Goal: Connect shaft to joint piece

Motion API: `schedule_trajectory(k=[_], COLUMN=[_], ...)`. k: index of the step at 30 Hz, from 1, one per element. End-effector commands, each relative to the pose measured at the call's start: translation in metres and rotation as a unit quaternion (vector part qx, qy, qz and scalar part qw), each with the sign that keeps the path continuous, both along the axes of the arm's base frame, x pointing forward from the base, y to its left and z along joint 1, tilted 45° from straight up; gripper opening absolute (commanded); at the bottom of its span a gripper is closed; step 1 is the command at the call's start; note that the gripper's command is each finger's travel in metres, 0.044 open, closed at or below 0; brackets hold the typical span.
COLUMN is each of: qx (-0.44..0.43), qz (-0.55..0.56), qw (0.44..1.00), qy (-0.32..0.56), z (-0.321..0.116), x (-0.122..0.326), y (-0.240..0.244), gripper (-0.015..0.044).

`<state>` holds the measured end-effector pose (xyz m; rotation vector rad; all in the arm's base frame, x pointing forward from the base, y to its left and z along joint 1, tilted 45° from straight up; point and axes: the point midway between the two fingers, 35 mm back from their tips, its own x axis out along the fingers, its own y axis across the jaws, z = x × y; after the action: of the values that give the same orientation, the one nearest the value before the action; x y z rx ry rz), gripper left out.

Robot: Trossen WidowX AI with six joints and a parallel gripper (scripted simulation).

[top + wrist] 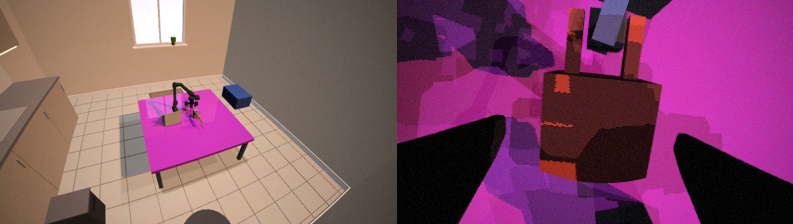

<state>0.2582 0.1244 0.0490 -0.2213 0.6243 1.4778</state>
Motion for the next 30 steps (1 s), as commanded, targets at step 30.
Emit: schedule_trajectory(k=[30], qx=[-0.091], qz=[-0.230], qw=[0.912], qy=[0.327], z=[0.060], x=[0.020], y=[-0.060], gripper=[0.0440])
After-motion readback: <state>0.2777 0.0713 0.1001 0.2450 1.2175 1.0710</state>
